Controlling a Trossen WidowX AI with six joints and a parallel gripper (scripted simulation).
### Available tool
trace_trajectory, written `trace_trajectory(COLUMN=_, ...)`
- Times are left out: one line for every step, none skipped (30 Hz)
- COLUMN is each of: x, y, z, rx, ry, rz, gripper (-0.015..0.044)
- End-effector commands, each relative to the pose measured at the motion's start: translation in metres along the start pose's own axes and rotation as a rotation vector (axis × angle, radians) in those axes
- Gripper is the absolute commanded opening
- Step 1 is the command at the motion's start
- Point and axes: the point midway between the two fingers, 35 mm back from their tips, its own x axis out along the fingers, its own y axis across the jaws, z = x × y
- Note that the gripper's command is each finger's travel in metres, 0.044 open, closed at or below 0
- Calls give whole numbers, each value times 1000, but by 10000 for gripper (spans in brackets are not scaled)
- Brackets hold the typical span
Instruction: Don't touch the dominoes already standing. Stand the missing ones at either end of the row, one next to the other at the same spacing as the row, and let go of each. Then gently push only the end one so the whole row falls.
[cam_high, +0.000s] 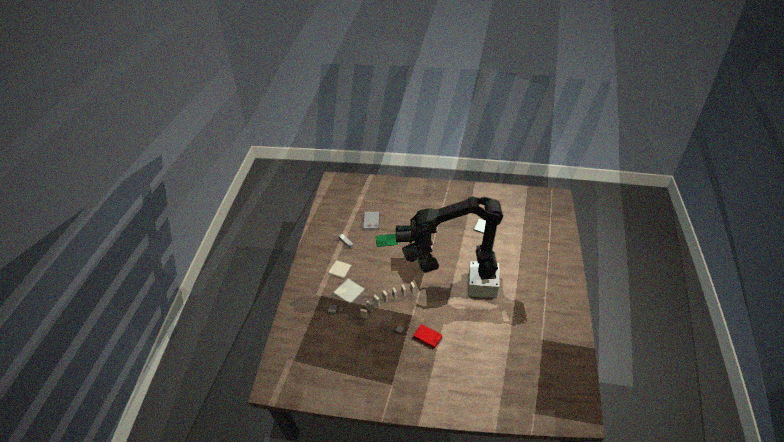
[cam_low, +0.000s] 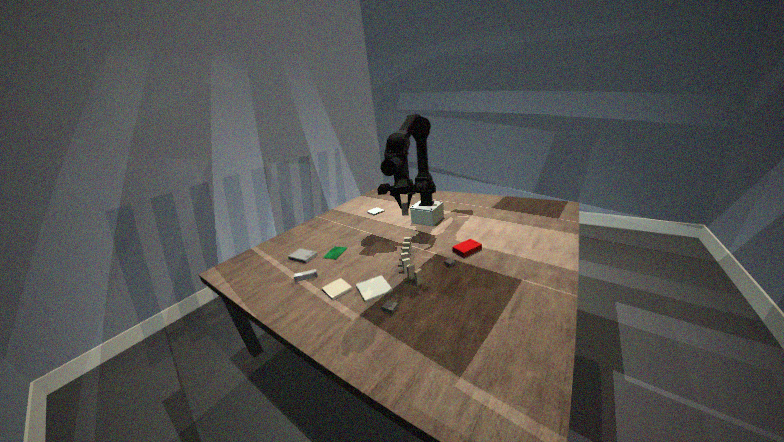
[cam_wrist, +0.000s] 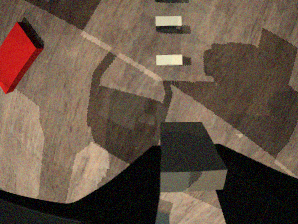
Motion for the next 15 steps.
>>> trace_trajectory(x=14, y=1, z=3, rx=-15, ry=3, rz=1, gripper=107)
trace_trajectory(x=20, y=0, z=4, rx=-15, ry=3, rz=1, gripper=107)
trace_trajectory(x=26, y=0, z=5, rx=-15, ry=3, rz=1, gripper=107)
trace_trajectory(x=32, y=0, z=6, rx=-15, ry=3, rz=1, gripper=107)
trace_trajectory(x=37, y=0, z=7, rx=-15, ry=3, rz=1, gripper=107)
trace_trajectory(x=43, y=0, z=7, rx=-15, ry=3, rz=1, gripper=107)
trace_trajectory(x=49, y=-1, z=8, rx=-15, ry=3, rz=1, gripper=107)
trace_trajectory(x=55, y=-1, z=8, rx=-15, ry=3, rz=1, gripper=107)
trace_trajectory(x=61, y=-1, z=8, rx=-15, ry=3, rz=1, gripper=107)
trace_trajectory(x=66, y=-1, z=8, rx=-15, ry=3, rz=1, gripper=107)
trace_trajectory(x=72, y=-1, z=8, rx=-15, ry=3, rz=1, gripper=107)
trace_trajectory(x=78, y=-1, z=8, rx=-15, ry=3, rz=1, gripper=107)
trace_trajectory(x=83, y=0, z=7, rx=-15, ry=3, rz=1, gripper=107)
trace_trajectory(x=89, y=0, z=7, rx=-15, ry=3, rz=1, gripper=107)
trace_trajectory(x=95, y=0, z=6, rx=-15, ry=4, rz=1, gripper=107)
